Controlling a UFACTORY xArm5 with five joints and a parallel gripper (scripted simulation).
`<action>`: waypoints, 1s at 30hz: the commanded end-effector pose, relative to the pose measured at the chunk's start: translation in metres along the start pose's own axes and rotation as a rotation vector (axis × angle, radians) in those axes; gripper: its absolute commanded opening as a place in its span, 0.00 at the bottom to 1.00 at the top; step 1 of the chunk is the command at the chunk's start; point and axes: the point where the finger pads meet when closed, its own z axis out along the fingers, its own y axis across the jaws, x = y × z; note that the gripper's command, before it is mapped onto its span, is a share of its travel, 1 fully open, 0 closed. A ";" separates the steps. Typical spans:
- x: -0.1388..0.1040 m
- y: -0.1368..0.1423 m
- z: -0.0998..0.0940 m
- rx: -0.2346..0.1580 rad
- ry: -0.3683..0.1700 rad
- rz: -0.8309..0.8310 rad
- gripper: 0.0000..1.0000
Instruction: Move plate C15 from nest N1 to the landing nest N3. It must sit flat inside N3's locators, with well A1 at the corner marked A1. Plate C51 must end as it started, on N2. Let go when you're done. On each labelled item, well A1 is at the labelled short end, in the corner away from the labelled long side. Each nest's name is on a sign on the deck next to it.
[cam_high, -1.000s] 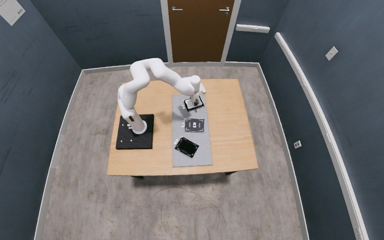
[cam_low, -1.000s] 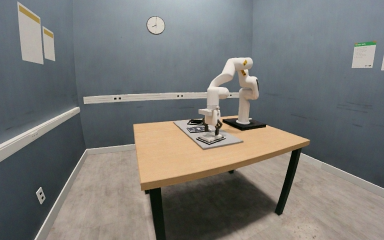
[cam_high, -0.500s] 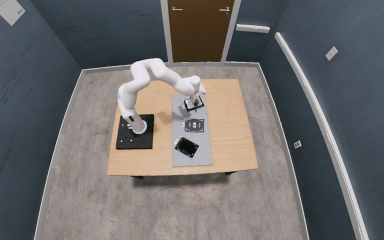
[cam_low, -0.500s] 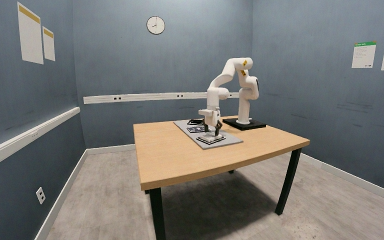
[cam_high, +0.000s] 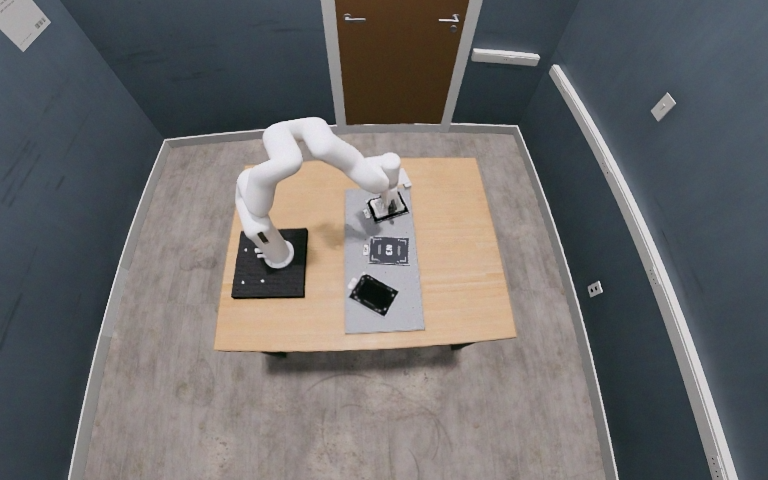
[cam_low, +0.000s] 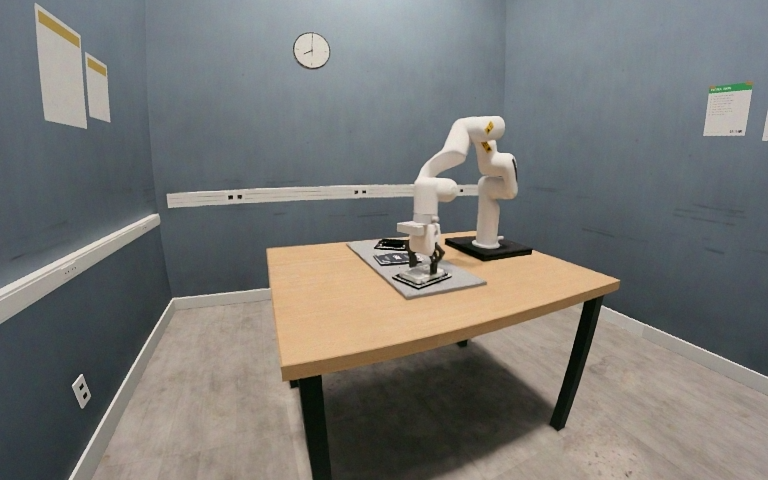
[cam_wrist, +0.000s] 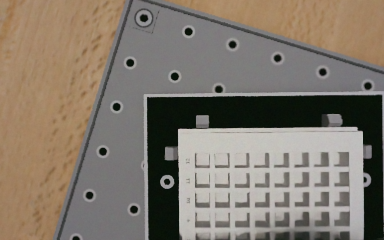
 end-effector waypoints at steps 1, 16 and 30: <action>0.002 0.000 0.001 0.001 0.005 0.000 1.00; 0.002 0.000 0.006 0.001 0.005 0.000 1.00; 0.002 0.000 0.006 0.001 0.005 0.000 0.00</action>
